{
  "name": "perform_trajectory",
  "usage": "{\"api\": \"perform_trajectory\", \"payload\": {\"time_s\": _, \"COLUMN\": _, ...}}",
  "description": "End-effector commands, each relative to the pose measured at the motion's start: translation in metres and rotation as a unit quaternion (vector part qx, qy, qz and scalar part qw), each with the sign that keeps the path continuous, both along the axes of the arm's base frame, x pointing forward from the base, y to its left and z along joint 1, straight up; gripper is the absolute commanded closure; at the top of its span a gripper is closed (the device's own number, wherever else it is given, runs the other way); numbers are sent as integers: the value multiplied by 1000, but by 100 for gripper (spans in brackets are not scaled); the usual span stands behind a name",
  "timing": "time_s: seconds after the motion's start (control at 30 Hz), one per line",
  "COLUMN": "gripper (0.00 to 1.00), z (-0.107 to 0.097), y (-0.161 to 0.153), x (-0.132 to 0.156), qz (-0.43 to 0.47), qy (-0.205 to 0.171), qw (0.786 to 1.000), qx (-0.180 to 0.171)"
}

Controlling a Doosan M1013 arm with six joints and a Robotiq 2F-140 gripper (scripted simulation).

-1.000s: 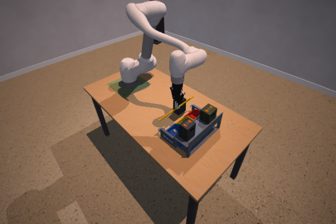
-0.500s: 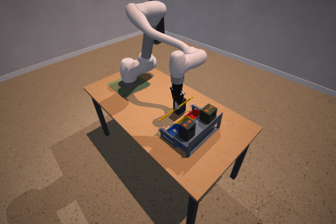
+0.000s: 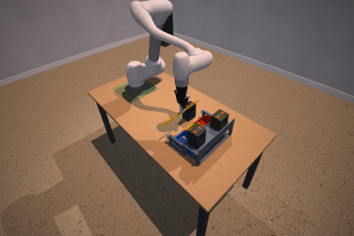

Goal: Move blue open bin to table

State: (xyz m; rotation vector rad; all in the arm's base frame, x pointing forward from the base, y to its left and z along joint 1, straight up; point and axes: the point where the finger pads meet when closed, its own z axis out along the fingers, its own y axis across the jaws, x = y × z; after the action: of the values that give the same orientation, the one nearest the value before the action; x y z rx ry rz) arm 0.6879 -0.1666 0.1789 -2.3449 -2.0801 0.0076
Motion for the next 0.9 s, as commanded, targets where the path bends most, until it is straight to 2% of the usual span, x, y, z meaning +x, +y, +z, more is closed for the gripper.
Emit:
{"api": "perform_trajectory", "payload": {"time_s": 0.0, "gripper": 100, "z": 0, "y": 0, "x": 0, "qz": 0, "qy": 0, "qw": 1000, "qx": 0}}
{"api": "perform_trajectory", "payload": {"time_s": 0.17, "gripper": 100, "z": 0, "y": -3, "x": -40, "qz": 0, "qy": 0, "qw": 1000, "qx": 0}}
{"api": "perform_trajectory", "payload": {"time_s": 0.57, "gripper": 100, "z": 0, "y": -3, "x": -40, "qz": 0, "qy": 0, "qw": 1000, "qx": 0}}
{"api": "perform_trajectory", "payload": {"time_s": 0.73, "gripper": 100, "z": 0, "y": -6, "x": -80, "qz": 0, "qy": 0, "qw": 1000, "qx": 0}}
{"api": "perform_trajectory", "payload": {"time_s": 0.87, "gripper": 100, "z": 0, "y": -6, "x": -80, "qz": 0, "qy": 0, "qw": 1000, "qx": 0}}
